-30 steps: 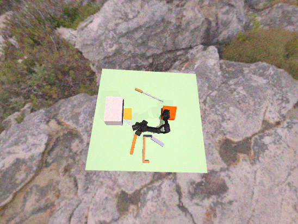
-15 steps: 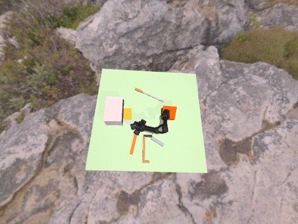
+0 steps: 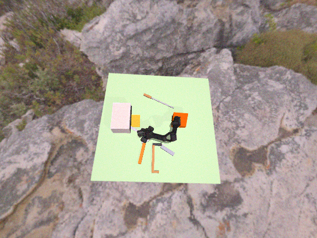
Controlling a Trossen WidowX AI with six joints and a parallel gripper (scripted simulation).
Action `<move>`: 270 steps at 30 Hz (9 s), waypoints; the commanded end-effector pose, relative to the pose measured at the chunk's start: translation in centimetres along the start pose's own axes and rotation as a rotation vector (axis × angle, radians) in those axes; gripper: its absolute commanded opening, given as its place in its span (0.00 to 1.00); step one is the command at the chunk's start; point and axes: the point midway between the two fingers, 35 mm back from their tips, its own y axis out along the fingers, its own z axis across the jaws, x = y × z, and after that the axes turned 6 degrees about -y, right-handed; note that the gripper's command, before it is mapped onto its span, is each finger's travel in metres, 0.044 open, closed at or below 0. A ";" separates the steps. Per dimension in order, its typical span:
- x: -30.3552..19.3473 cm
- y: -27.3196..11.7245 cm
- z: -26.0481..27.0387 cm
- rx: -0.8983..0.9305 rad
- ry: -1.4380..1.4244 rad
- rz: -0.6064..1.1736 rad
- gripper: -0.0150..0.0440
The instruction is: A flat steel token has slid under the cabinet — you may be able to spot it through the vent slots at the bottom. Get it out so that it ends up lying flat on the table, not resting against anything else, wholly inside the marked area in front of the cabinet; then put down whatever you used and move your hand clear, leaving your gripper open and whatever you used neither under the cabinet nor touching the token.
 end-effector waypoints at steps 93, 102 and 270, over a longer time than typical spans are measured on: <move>3.9 0.1 -5.8 -0.001 -0.003 -0.001 0.25; 3.9 0.1 -6.5 -0.001 -0.003 -0.001 0.25; -8.6 -0.2 -6.3 -0.001 -0.004 0.002 0.25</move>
